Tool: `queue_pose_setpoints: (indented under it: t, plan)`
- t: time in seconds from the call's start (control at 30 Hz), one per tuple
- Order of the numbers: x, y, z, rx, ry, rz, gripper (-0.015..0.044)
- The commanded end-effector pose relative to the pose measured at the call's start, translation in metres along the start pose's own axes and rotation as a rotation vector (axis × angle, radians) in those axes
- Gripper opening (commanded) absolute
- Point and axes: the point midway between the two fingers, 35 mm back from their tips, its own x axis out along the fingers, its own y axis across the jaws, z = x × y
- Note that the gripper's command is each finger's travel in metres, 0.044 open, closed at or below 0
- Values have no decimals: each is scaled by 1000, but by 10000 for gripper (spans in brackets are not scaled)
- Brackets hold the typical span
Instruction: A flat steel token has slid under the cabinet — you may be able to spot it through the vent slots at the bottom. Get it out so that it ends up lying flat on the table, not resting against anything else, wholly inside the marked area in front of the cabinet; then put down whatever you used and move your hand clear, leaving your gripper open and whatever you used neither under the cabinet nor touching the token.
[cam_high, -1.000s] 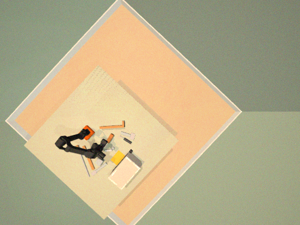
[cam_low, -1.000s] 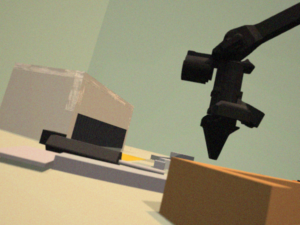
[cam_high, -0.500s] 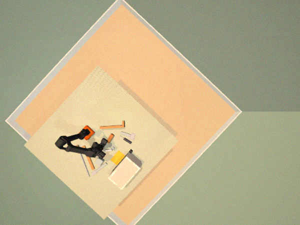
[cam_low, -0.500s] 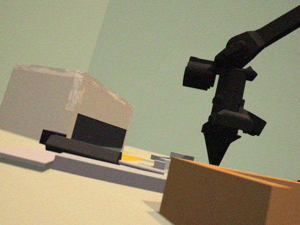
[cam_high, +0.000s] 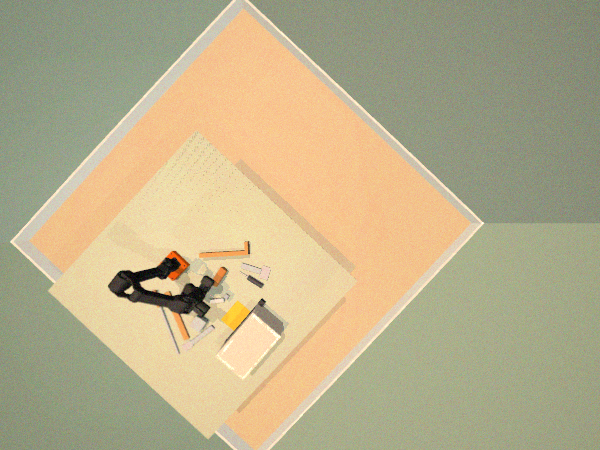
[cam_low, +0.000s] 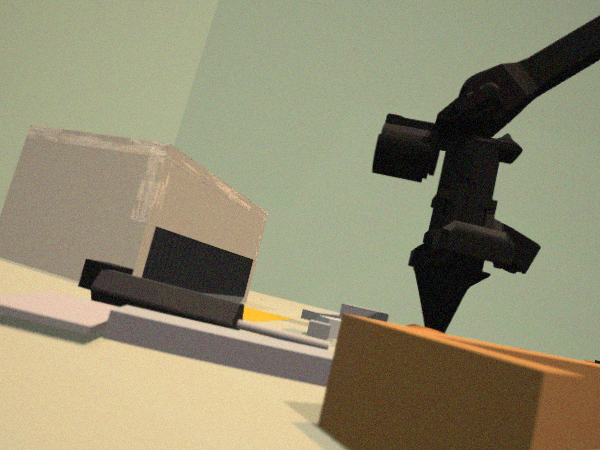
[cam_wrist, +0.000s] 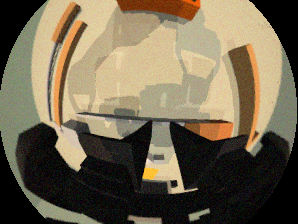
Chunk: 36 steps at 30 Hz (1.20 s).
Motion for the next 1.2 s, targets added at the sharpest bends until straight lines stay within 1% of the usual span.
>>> queue_pose_setpoints:
  t: [0.0,0.13,0.23,0.43,0.53,0.7,0.77,0.8,0.83,0.97,1.0,1.17]
  plan:
    - [6,1,12,4,-29,3,120]
    - [5,0,13,4,-29,3,120]
    - [-2,0,12,4,-29,3,120]
    - [-31,0,13,4,-29,3,120]
    - [-39,-1,12,4,-29,3,120]
    - [-68,-1,13,6,-29,3,120]
    - [-70,-2,13,6,-29,3,120]
    - [-69,-2,13,6,-29,2,146]
    - [-64,-2,12,6,-26,-1,120]
    - [-66,-2,12,5,-22,-1,15]
    - [-66,-2,12,5,-22,-1,0]
    - [-66,-2,12,5,-23,-1,0]
